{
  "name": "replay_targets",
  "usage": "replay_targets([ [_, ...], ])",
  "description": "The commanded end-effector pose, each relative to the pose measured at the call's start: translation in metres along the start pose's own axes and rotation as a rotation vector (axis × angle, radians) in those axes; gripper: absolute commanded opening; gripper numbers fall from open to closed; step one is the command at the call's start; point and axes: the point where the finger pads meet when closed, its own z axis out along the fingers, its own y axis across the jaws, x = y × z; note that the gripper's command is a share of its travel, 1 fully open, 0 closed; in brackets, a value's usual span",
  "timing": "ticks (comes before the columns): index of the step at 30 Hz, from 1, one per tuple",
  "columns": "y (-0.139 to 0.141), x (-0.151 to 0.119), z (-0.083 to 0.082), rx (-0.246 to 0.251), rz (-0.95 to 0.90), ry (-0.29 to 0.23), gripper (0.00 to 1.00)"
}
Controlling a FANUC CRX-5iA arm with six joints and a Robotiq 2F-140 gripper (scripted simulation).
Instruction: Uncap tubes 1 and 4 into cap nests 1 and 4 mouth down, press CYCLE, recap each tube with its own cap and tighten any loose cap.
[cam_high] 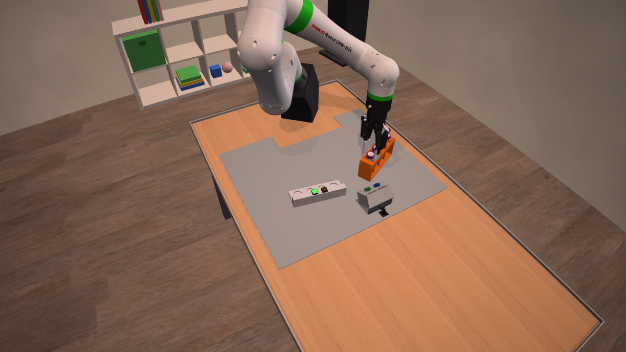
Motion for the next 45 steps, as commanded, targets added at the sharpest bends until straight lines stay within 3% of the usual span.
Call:
replay_targets([
  [1, -0.0002, 0.0000, -0.0002, -0.015, -0.240, -0.014, 0.35],
  [9, -0.0002, 0.0000, -0.0002, -0.013, -0.554, -0.016, 0.35],
  [16, -0.0003, 0.0000, -0.0002, -0.013, -0.554, -0.016, 0.35],
  [17, -0.0003, 0.0000, -0.0002, -0.013, -0.554, -0.016, 0.00],
  [31, -0.0003, 0.0000, -0.0002, -0.013, -0.554, -0.016, 0.00],
  [40, -0.0003, 0.0000, 0.0002, -0.016, -0.104, -0.013, 0.00],
  [45, -0.0003, 0.0000, 0.0004, -0.017, 0.026, -0.011, 0.00],
])
